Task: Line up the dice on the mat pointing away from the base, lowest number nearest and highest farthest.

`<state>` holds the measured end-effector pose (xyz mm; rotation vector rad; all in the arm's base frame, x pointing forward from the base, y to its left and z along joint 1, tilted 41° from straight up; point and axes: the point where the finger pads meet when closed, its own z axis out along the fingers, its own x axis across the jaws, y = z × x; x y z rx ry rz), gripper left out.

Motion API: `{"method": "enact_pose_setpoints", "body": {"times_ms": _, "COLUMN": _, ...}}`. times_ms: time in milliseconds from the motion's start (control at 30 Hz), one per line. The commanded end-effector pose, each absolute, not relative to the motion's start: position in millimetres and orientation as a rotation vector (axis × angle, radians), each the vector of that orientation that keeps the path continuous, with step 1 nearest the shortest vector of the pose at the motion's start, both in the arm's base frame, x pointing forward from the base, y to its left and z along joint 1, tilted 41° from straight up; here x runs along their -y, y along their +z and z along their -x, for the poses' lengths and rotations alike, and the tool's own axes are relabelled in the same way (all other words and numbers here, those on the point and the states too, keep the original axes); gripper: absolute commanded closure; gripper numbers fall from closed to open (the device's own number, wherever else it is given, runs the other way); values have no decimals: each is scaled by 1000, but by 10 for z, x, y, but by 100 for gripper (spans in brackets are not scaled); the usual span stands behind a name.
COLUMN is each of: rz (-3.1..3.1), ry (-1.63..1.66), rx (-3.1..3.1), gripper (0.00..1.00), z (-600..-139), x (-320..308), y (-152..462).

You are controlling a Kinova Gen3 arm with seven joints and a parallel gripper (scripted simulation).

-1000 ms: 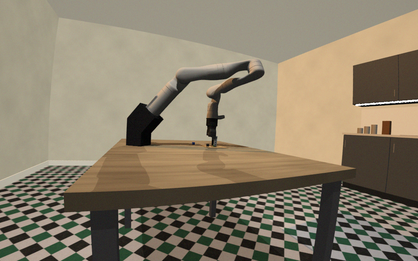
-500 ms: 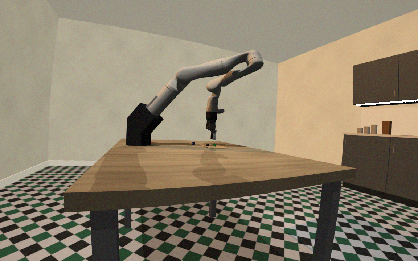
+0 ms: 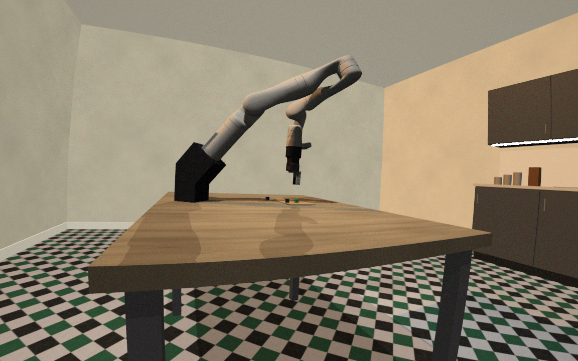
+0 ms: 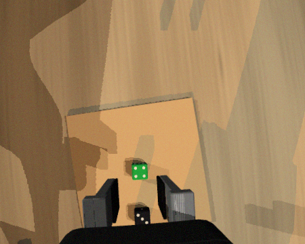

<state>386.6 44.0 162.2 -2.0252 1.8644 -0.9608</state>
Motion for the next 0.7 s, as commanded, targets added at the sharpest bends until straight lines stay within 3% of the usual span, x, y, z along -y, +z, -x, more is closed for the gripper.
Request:
{"method": "enact_pose_setpoints", "body": {"times_ms": 0, "rz": 2011, "ry": -976, "rx": -1858, "gripper": 36, "z": -3877, "x": -437, "y": 1694}}
{"method": "enact_pose_setpoints", "body": {"times_ms": 133, "rz": 2011, "ry": -976, "rx": -1858, "gripper": 36, "z": -3873, "x": -439, "y": 1699}}
{"method": "enact_pose_setpoints", "body": {"times_ms": 167, "rz": 2011, "ry": -976, "rx": -1858, "gripper": 0, "z": -3873, "x": -439, "y": 1699}}
{"method": "enact_pose_setpoints", "body": {"times_ms": 667, "rz": 2011, "ry": -976, "rx": -1858, "gripper": 0, "z": -3873, "x": -439, "y": 1699}}
